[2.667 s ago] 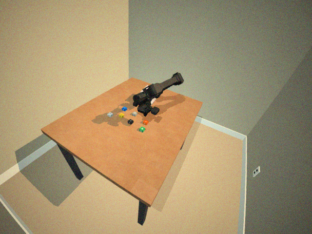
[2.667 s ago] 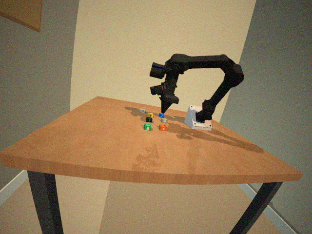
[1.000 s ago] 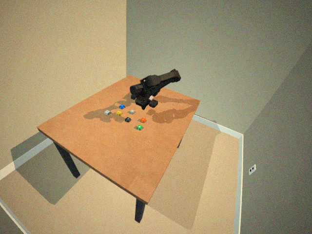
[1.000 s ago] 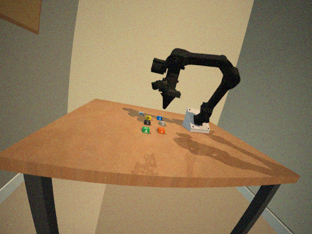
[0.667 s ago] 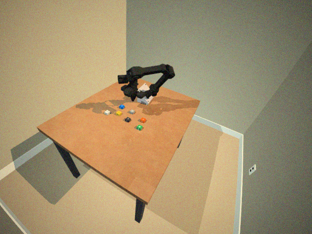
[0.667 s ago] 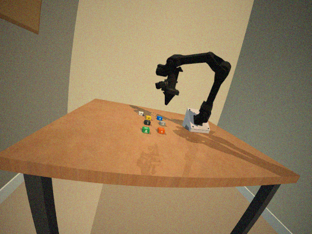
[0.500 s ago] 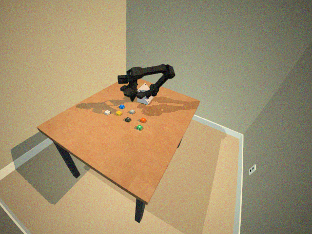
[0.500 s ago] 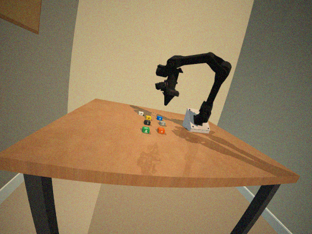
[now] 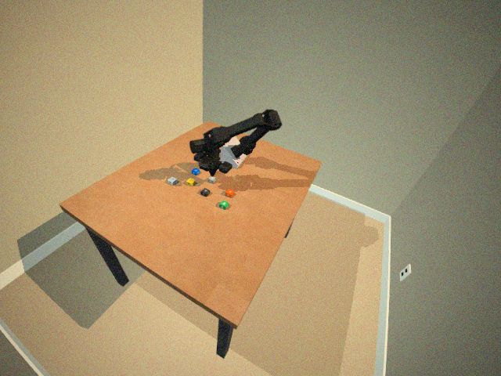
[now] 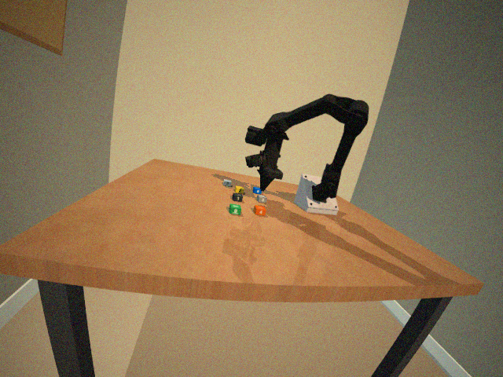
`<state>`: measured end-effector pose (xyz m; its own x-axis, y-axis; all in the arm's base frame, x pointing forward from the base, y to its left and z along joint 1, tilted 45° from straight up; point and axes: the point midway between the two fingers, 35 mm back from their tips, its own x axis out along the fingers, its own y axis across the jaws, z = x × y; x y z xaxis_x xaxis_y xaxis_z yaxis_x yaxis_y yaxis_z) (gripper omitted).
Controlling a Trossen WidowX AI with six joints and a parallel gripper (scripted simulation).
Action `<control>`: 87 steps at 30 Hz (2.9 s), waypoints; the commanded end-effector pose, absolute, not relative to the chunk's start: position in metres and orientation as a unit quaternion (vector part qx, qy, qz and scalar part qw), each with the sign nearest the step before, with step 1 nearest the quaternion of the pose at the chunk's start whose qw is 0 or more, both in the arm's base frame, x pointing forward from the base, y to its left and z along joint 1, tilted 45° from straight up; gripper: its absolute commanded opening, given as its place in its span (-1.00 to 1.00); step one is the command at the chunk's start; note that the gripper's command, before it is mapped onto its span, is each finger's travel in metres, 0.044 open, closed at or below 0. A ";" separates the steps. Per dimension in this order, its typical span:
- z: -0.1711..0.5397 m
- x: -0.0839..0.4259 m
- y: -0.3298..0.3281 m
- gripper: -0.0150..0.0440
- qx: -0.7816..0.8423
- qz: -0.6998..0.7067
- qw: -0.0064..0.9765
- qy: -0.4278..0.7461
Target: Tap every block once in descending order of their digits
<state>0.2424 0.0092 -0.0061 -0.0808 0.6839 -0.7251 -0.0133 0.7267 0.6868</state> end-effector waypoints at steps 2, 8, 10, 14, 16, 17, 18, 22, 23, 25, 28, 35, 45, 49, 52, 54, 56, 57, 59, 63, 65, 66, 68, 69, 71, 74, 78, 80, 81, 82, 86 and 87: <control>-0.013 0.238 0.017 -0.42 0.251 0.276 0.626 0.684; -0.020 0.237 0.023 -0.42 0.251 0.276 0.626 0.684; -0.022 0.237 0.026 -0.42 0.251 0.277 0.626 0.684; -0.025 0.236 0.029 -0.42 0.251 0.277 0.626 0.684; -0.025 0.236 0.030 -0.42 0.251 0.277 0.626 0.684; -0.025 0.236 0.030 -0.42 0.251 0.277 0.626 0.684; -0.025 0.236 0.030 -0.42 0.251 0.277 0.626 0.684; -0.018 0.239 0.021 -0.42 0.248 0.277 0.629 0.683; -0.011 0.239 0.014 -0.42 0.249 0.276 0.628 0.684; -0.004 0.239 0.008 -0.42 0.251 0.276 0.626 0.685; -0.002 0.239 0.007 -0.42 0.251 0.276 0.626 0.685; 0.054 0.246 -0.048 -0.42 0.250 0.275 0.626 0.685; 0.024 0.294 -0.080 -0.42 0.249 0.275 0.628 0.684; 0.000 0.318 -0.098 -0.42 0.248 0.274 0.629 0.684; -0.002 0.319 -0.098 -0.42 0.248 0.274 0.629 0.684; -0.010 0.320 -0.091 -0.42 0.248 0.274 0.629 0.684; -0.032 0.319 -0.071 -0.42 0.248 0.274 0.629 0.684; -0.044 0.317 -0.059 -0.42 0.248 0.275 0.629 0.683; -0.058 0.313 -0.044 -0.42 0.248 0.275 0.629 0.683; -0.060 0.312 -0.042 -0.42 0.249 0.276 0.629 0.683; -0.061 0.312 -0.042 -0.42 0.249 0.276 0.629 0.683; -0.062 0.312 -0.041 -0.42 0.249 0.276 0.629 0.683; -0.064 0.312 -0.038 -0.42 0.249 0.276 0.629 0.683; -0.065 0.312 -0.037 -0.42 0.249 0.276 0.629 0.683; -0.067 0.312 -0.035 -0.42 0.249 0.276 0.629 0.683; -0.071 0.311 -0.032 -0.42 0.249 0.276 0.629 0.683; -0.075 0.311 -0.027 -0.42 0.249 0.276 0.629 0.683; -0.078 0.311 -0.025 -0.42 0.249 0.276 0.629 0.683; -0.079 0.310 -0.024 -0.42 0.249 0.276 0.629 0.683; -0.080 0.310 -0.023 -0.42 0.249 0.276 0.629 0.683; -0.081 0.310 -0.021 -0.42 0.249 0.276 0.629 0.683; -0.081 0.310 -0.021 -0.42 0.249 0.276 0.629 0.683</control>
